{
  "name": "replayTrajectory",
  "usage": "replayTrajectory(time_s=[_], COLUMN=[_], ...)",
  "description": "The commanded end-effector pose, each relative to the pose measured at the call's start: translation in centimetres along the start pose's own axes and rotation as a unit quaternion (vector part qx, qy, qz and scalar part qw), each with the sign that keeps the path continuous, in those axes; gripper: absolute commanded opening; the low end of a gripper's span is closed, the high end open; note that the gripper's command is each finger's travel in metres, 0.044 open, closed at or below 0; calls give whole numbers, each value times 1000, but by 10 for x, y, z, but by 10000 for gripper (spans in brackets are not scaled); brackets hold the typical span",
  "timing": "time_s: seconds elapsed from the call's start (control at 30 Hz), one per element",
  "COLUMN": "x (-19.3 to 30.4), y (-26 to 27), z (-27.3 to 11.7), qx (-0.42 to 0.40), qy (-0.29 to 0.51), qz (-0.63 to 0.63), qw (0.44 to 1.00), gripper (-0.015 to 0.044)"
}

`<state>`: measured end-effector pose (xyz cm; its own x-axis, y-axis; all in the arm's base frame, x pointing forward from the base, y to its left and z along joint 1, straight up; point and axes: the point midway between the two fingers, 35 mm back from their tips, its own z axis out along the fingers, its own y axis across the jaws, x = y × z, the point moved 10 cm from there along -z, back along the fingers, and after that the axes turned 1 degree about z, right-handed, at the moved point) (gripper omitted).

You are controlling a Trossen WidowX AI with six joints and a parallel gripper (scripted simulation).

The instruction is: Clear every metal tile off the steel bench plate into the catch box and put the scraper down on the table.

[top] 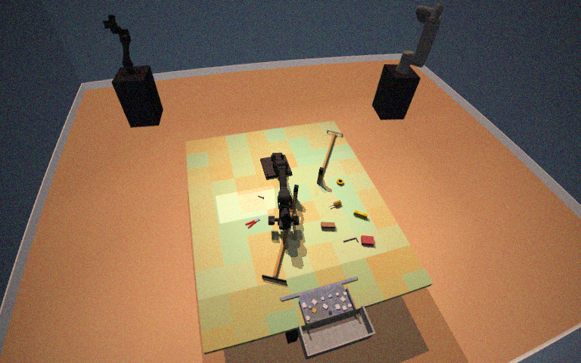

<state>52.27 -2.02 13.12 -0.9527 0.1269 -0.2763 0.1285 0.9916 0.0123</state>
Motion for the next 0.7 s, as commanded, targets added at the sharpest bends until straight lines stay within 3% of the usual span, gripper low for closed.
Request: replayTrajectory(time_s=[0.0,0.67], x=[-2,-4], y=[6,25], z=[-1,0], qx=[0,-3], qy=[-7,-17], qz=[0,1], qw=[1000,1000], gripper=[0,0])
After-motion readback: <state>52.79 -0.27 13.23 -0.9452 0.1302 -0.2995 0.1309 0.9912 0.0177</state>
